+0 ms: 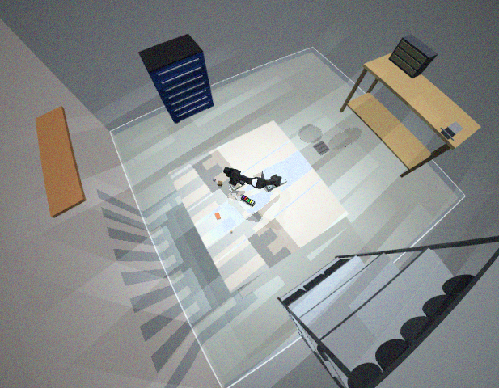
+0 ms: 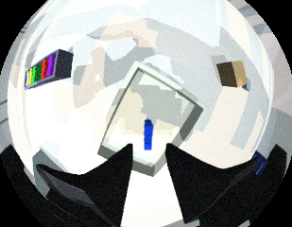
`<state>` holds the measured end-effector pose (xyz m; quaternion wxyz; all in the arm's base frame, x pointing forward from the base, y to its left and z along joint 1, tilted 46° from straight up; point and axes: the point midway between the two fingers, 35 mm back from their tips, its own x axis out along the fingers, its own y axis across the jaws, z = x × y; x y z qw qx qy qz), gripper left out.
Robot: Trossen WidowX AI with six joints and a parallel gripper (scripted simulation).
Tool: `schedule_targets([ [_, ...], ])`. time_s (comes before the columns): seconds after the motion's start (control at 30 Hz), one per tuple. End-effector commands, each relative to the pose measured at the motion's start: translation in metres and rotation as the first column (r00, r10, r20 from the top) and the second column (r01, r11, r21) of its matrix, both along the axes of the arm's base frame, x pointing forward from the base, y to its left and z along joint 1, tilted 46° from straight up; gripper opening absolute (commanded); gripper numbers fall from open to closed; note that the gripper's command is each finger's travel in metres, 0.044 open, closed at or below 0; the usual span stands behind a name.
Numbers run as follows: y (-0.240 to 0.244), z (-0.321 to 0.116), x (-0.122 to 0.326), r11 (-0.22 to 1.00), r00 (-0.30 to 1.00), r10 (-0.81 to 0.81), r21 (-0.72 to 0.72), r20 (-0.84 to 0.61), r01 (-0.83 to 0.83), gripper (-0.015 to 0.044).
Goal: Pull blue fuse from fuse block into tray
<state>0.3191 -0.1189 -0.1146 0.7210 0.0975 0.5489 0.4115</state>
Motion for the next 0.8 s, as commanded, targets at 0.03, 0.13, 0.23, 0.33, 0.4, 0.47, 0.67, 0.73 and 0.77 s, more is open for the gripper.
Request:
schedule_targets([
  [0.03, 0.0, 0.001, 0.0, 1.0, 1.0, 0.001, -0.001, 0.001, -0.001, 0.0263],
  [0.13, -0.002, 0.003, 0.0, 1.0, 1.0, 0.0, -0.001, 0.001, 0.0, 0.033],
  [0.23, -0.025, 0.024, -0.003, 1.0, 1.0, -0.004, 0.003, -0.003, 0.004, 0.033],
  [0.33, -0.027, 0.027, -0.003, 1.0, 1.0, -0.004, 0.003, -0.003, 0.004, 0.033],
  [0.4, -0.027, 0.027, -0.003, 1.0, 1.0, -0.004, 0.003, -0.003, 0.004, 0.033],
  [0.47, -0.027, 0.027, -0.003, 1.0, 1.0, -0.004, 0.003, -0.003, 0.004, 0.033],
  [0.67, -0.027, 0.026, -0.003, 1.0, 1.0, -0.01, 0.006, -0.003, 0.01, 0.033],
  [0.73, -0.027, 0.026, -0.003, 1.0, 1.0, -0.01, 0.006, -0.003, 0.01, 0.033],
  [0.77, -0.027, 0.026, -0.003, 1.0, 1.0, -0.01, 0.006, -0.003, 0.01, 0.033],
])
